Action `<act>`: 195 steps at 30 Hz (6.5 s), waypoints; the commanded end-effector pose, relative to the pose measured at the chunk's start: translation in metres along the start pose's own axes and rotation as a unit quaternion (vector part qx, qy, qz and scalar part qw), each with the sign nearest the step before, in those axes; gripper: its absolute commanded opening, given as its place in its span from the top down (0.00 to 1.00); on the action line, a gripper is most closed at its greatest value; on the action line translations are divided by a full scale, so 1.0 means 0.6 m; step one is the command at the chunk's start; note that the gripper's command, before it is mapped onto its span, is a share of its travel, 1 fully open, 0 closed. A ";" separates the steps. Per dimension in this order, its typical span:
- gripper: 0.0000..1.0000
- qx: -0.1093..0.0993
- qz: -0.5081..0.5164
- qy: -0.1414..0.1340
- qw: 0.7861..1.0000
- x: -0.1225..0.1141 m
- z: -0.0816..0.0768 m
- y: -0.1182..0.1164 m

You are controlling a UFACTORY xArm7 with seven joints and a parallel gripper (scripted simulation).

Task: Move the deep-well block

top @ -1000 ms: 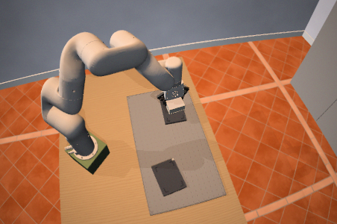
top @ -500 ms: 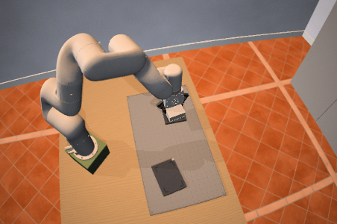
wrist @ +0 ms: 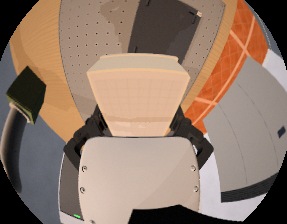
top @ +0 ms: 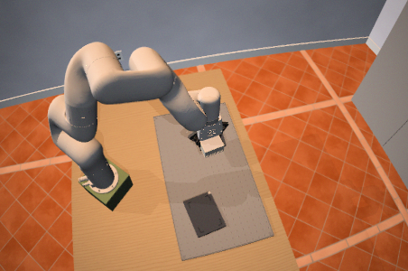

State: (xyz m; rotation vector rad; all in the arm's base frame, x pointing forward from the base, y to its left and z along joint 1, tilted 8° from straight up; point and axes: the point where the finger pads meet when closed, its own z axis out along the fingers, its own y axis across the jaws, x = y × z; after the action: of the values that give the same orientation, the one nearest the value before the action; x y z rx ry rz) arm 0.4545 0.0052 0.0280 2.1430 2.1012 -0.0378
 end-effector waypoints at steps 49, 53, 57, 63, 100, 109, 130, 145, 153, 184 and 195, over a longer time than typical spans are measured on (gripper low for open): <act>1.00 -0.002 0.000 0.000 1.000 -0.228 -0.002 -0.112; 1.00 -0.002 0.000 0.000 1.000 -0.248 -0.002 -0.122; 1.00 -0.002 0.000 0.000 1.000 -0.268 -0.002 -0.132; 1.00 -0.002 0.000 0.000 1.000 -0.298 -0.002 -0.147; 1.00 -0.002 0.000 0.000 1.000 -0.428 -0.002 -0.211; 1.00 -0.002 0.000 0.000 1.000 -0.427 -0.002 -0.211; 1.00 -0.002 0.000 0.000 1.000 -0.426 -0.002 -0.210; 1.00 -0.002 0.000 0.000 1.000 -0.425 0.034 -0.210; 1.00 -0.002 0.000 0.000 1.000 -0.426 0.051 -0.209; 1.00 -0.002 0.000 -0.001 1.000 -0.426 0.124 -0.209; 1.00 -0.002 0.000 -0.001 1.000 -0.426 0.124 -0.209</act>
State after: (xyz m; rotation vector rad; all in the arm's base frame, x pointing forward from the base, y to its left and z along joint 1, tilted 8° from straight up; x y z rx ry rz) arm 0.3282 -0.2546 -0.0272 2.1427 2.1010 -0.0365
